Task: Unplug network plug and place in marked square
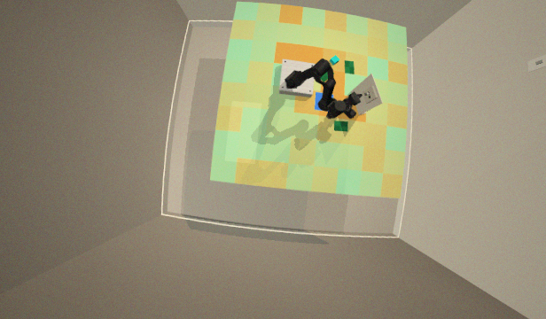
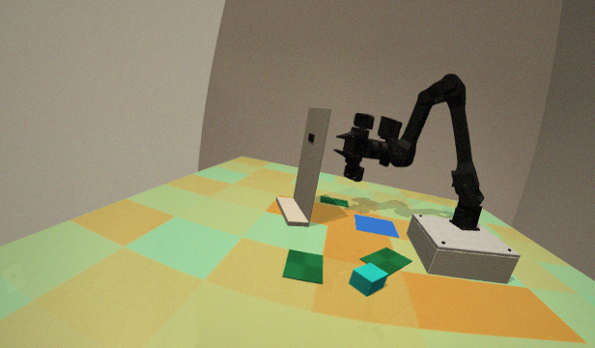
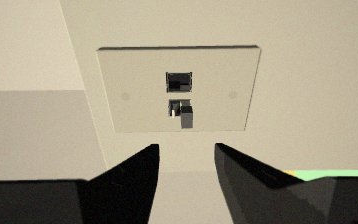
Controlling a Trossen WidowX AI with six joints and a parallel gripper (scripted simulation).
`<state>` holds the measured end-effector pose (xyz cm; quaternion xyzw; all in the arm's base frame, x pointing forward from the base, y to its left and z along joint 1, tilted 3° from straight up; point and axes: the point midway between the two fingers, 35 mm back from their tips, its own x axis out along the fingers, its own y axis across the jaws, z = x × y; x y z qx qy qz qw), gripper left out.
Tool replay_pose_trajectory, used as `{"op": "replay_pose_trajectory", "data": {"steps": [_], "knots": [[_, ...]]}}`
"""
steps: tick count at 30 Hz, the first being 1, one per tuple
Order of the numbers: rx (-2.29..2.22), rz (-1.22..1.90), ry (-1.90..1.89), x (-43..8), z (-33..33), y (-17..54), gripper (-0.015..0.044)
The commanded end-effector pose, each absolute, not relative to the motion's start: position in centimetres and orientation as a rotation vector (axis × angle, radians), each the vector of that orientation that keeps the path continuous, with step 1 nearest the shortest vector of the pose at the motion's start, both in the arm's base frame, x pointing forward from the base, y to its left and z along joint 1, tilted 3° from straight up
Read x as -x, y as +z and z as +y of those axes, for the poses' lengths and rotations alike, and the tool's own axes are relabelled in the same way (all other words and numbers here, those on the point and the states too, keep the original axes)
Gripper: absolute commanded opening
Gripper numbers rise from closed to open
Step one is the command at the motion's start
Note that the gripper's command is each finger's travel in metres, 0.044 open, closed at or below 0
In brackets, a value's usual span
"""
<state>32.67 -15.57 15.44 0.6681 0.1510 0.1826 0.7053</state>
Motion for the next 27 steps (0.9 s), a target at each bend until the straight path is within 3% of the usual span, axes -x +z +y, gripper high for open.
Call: {"op": "replay_pose_trajectory", "data": {"steps": [1, 27], "knots": [[-1.481, 0.332, 0.406, -33.3, -15.5, 15.5, 0.0156], [-1.480, 0.332, 0.407, -37.1, -14.5, 15.8, 0.0156]]}}
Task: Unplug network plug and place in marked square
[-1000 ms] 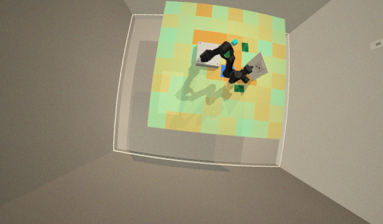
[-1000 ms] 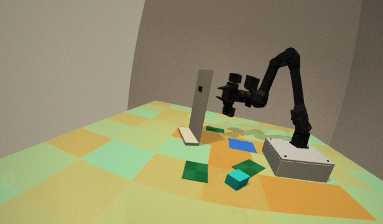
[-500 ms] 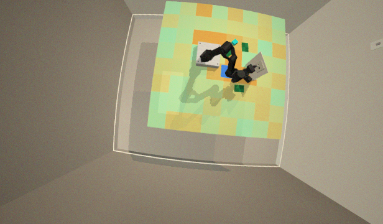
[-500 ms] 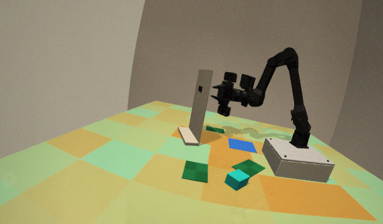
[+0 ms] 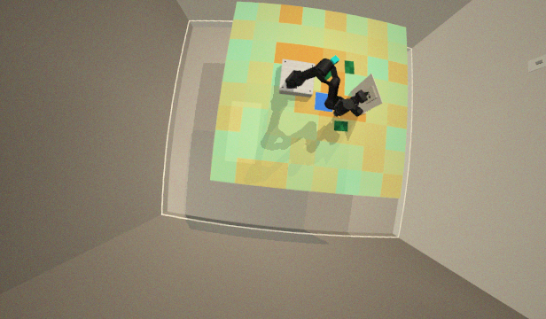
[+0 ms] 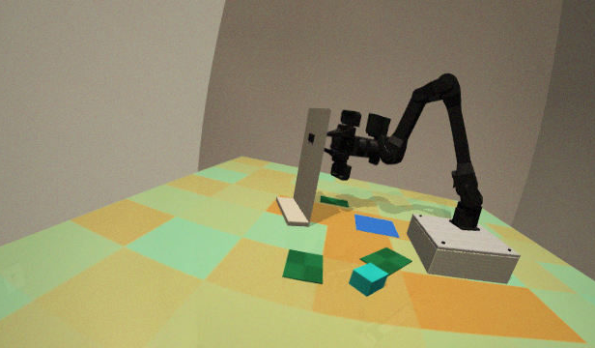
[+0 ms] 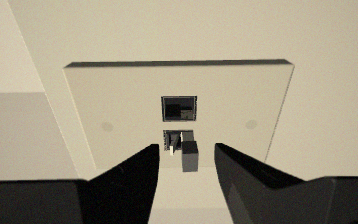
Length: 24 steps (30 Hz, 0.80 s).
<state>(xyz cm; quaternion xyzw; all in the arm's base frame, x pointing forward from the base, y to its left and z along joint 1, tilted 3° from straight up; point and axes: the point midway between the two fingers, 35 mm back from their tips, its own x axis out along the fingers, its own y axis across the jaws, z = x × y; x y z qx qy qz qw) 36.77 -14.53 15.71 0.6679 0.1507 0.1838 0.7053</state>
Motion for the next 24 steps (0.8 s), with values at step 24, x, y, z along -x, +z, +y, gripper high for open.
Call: {"op": "replay_pose_trajectory", "data": {"steps": [24], "knots": [[-1.480, 0.332, 0.407, -37.08, -14.51, 15.77, 0.0000]]}}
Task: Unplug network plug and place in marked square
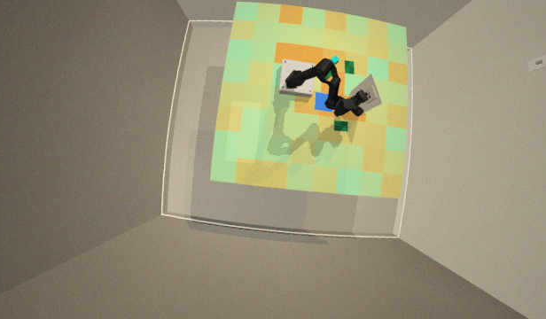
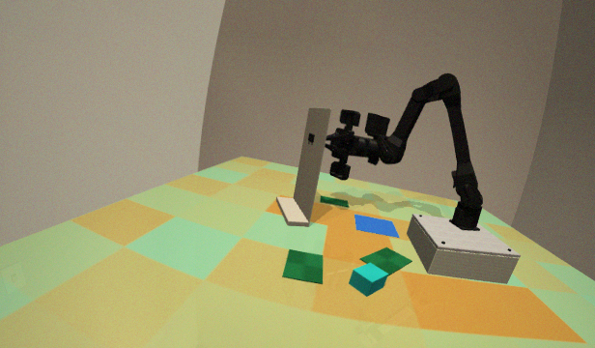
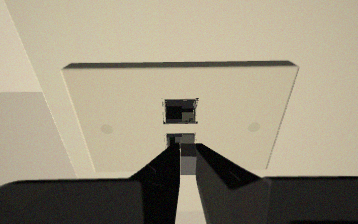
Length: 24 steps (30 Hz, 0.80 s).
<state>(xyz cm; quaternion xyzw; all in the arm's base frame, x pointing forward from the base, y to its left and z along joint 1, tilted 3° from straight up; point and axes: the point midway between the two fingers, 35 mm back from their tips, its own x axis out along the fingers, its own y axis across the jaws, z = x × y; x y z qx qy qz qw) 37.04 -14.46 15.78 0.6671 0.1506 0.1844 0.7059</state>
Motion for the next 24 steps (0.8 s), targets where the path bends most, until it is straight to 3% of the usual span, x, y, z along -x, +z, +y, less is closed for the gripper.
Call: {"op": "replay_pose_trajectory", "data": {"steps": [1, 24], "knots": [[-1.480, 0.332, 0.407, -37.1, -14.5, 15.8, 0.0000], [-1.480, 0.332, 0.406, -35.4, -14.8, 15.6, 0.0000]]}}
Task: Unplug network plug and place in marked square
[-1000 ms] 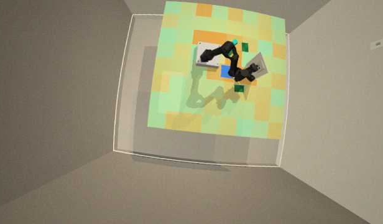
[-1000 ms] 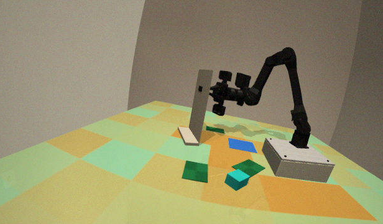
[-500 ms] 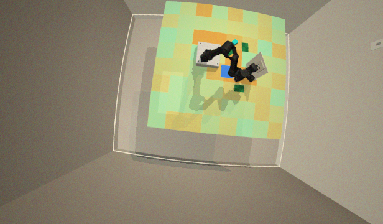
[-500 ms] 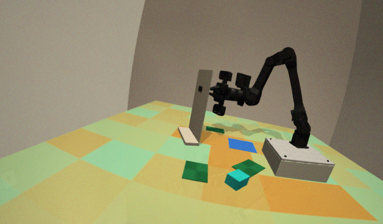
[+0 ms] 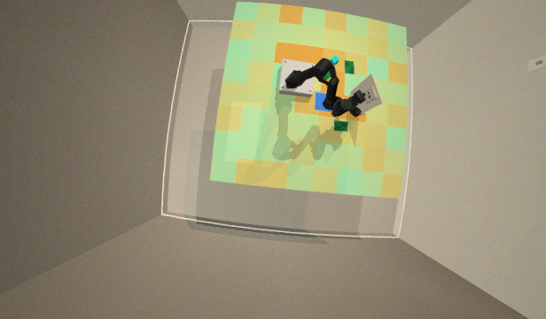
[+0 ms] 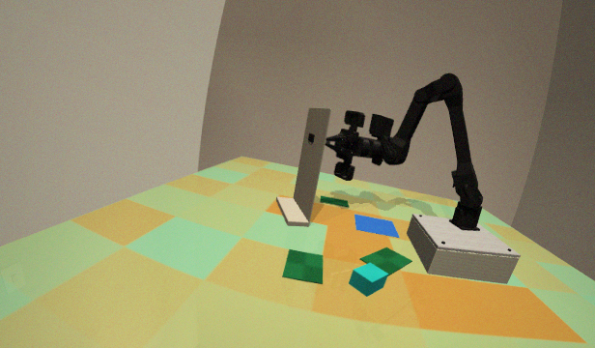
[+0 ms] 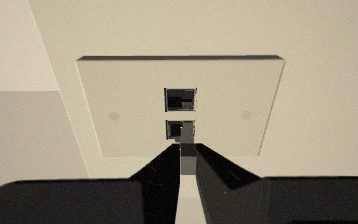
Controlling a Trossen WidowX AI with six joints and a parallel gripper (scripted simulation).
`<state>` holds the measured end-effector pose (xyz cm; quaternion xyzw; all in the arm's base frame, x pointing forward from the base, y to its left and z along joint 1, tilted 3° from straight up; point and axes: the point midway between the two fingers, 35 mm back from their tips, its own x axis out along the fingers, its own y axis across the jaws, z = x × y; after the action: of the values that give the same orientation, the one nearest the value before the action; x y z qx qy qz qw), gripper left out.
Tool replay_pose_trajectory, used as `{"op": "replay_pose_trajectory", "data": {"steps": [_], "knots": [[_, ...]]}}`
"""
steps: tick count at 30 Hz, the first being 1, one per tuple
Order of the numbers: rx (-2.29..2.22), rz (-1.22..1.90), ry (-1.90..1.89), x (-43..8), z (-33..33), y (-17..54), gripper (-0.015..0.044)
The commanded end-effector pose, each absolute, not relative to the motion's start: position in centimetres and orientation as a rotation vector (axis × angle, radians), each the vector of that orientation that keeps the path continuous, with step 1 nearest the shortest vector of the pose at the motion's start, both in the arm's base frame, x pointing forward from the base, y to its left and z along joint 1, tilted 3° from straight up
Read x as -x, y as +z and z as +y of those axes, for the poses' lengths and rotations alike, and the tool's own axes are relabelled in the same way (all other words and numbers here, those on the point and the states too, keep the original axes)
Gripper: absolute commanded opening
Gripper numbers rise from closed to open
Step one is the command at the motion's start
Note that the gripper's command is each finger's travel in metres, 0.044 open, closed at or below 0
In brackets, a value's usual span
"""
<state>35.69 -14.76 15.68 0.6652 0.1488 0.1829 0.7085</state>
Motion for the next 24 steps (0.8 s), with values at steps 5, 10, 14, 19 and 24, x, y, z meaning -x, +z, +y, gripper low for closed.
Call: {"op": "replay_pose_trajectory", "data": {"steps": [5, 10, 14, 19, 24], "knots": [[-1.481, 0.332, 0.406, -35.0, -14.9, 15.6, 0.0000], [-1.481, 0.333, 0.405, -34.6, -15.0, 15.6, 0.0000], [-1.481, 0.333, 0.405, -34.2, -15.1, 15.6, 0.0000], [-1.481, 0.333, 0.405, -33.8, -15.2, 15.5, 0.0000], [-1.481, 0.333, 0.405, -33.5, -15.3, 15.5, 0.0000]]}}
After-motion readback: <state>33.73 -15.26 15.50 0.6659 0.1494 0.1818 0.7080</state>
